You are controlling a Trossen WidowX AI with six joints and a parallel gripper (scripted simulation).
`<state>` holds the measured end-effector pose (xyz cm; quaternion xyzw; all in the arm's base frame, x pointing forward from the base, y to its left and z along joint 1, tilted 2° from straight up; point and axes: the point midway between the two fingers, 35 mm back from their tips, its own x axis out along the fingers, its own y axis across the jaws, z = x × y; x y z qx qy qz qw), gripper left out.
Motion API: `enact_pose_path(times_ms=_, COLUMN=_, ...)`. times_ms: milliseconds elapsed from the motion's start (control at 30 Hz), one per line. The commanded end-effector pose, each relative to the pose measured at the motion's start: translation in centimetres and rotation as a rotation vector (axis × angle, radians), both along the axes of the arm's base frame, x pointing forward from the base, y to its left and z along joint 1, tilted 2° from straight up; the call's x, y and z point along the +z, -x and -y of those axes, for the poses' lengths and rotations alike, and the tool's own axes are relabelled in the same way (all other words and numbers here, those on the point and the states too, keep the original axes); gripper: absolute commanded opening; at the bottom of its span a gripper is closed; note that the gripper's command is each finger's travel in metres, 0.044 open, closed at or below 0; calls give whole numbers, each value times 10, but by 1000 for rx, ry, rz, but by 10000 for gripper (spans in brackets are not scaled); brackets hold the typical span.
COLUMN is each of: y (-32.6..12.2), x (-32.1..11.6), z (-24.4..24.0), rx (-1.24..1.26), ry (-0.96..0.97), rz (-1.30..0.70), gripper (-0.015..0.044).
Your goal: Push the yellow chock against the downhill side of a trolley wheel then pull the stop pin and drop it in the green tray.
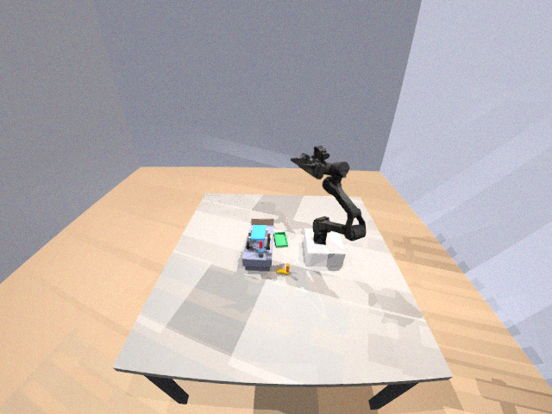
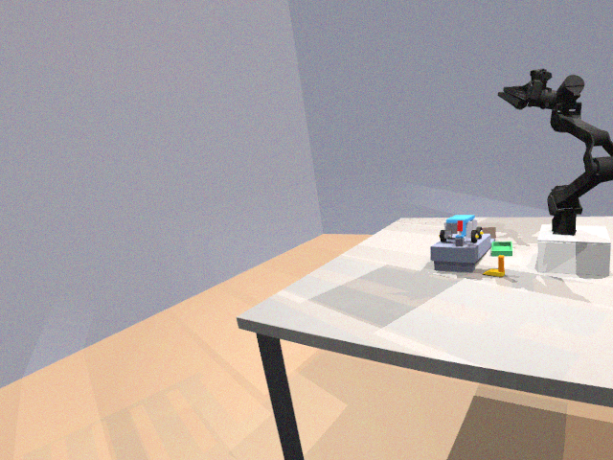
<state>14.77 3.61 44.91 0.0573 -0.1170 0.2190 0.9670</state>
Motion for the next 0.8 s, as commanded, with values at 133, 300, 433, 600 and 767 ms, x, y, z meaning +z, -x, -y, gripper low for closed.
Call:
enact_pose_path(times_ms=133, y=-11, x=3, z=12, rx=74, ry=-189, rz=-52, gripper=269)
enact_pose_path(times_ms=300, y=-33, x=1, z=27, rx=167, ry=-451, rz=-154, gripper=190)
enact_pose_path(times_ms=433, y=-54, x=-6, z=35, rx=227, ry=-650, rz=-256, gripper=190)
enact_pose_path(times_ms=600, y=-83, x=-22, z=38, rx=280, ry=-882, rz=-407, gripper=190)
enact_pose_path(times_ms=767, y=-111, x=-45, z=34, rx=303, ry=-1091, rz=-579, gripper=190)
